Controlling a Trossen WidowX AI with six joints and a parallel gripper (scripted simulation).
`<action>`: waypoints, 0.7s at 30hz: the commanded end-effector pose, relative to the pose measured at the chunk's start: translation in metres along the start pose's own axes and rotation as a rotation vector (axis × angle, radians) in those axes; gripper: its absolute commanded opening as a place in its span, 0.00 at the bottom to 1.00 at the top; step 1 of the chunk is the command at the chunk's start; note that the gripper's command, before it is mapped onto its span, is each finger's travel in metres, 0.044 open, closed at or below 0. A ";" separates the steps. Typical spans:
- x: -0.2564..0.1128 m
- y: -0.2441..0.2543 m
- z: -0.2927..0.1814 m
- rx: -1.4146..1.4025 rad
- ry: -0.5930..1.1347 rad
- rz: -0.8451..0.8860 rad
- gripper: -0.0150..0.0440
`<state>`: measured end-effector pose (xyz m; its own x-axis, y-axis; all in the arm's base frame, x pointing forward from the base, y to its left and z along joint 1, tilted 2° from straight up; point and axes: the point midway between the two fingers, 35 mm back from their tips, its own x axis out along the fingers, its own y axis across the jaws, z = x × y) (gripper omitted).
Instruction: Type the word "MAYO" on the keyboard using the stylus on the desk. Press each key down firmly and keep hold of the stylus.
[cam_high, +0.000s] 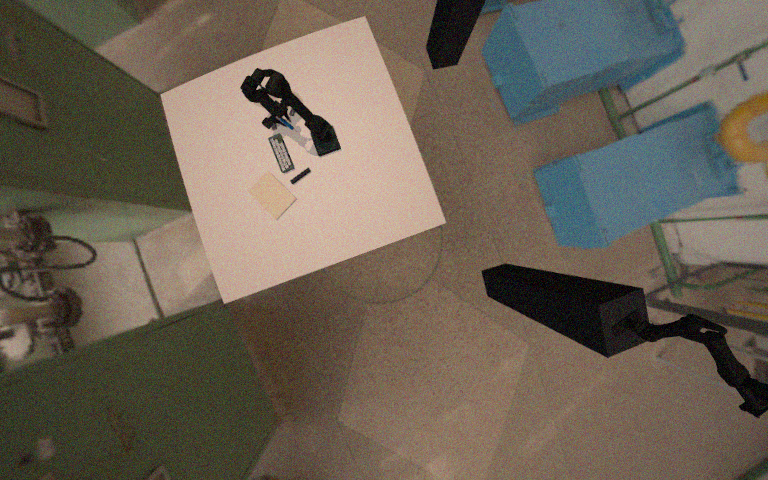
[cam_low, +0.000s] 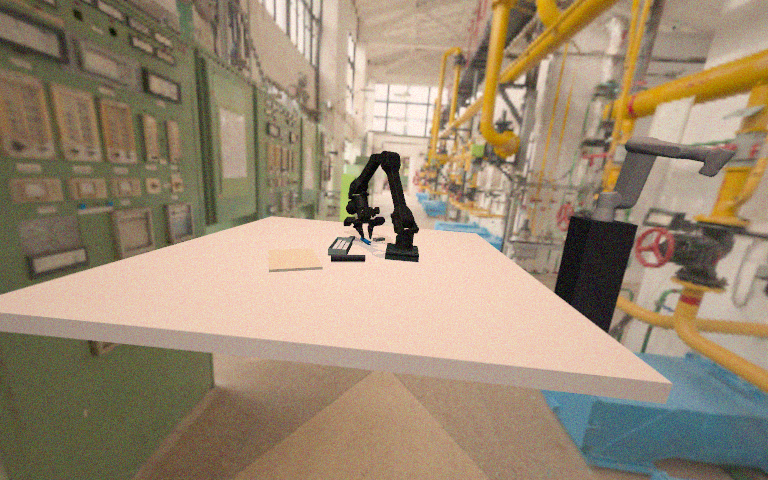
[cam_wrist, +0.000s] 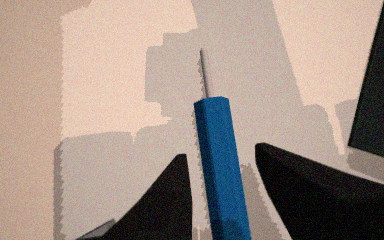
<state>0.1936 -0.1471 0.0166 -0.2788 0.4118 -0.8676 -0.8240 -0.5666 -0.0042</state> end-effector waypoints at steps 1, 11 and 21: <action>0.005 0.000 -0.001 -0.002 -0.007 -0.003 0.51; 0.010 0.000 -0.004 -0.002 -0.007 -0.003 0.51; 0.013 0.000 -0.005 -0.002 -0.007 -0.003 0.51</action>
<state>0.1930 -0.1465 0.0046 -0.2815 0.4141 -0.8656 -0.8235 -0.5673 -0.0036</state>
